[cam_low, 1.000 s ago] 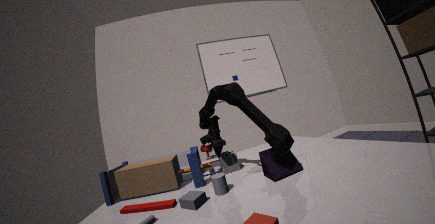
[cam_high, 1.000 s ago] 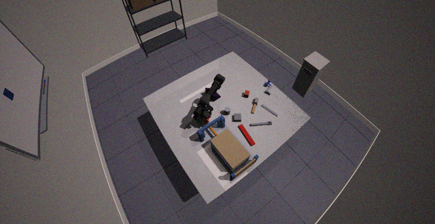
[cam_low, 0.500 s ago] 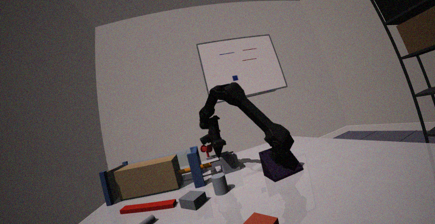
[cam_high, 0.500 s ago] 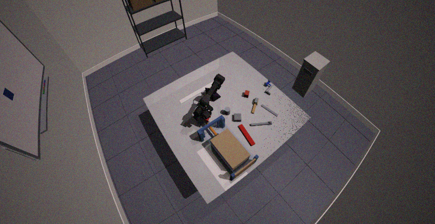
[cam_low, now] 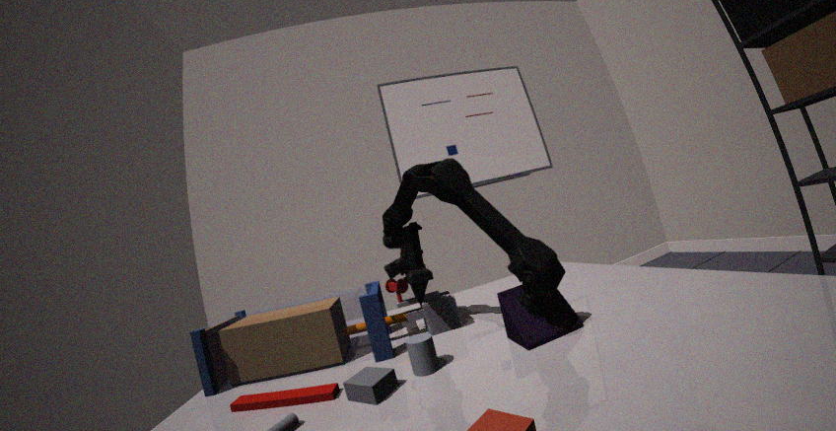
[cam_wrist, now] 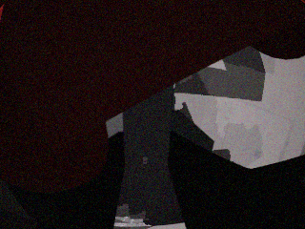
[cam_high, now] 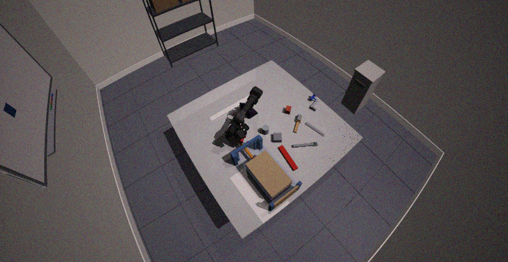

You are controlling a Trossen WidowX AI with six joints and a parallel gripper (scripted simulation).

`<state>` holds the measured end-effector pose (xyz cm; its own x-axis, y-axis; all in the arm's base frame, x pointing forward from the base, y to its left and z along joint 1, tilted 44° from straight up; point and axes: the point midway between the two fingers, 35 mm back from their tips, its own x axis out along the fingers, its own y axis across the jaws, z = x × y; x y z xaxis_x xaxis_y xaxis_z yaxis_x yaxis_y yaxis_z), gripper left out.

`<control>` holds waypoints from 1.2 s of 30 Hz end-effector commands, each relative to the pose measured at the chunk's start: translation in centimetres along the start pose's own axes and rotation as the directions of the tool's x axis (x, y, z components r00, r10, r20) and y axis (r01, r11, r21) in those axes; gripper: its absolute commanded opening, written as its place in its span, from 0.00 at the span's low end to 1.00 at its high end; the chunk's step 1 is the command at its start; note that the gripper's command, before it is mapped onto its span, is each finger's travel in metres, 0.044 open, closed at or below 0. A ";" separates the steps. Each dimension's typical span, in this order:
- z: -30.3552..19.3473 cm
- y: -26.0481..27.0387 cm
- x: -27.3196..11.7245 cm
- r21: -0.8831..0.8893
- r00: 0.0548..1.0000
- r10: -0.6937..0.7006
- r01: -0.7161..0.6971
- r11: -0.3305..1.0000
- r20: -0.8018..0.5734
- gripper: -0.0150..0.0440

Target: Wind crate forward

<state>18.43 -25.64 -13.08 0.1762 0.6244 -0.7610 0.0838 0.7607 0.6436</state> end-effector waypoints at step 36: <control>0.0 -0.5 0.4 0.074 1.000 -0.005 0.006 0.997 -0.011 0.25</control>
<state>18.41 -25.85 -13.29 0.1722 0.6215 -0.7643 0.1513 0.7500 0.6439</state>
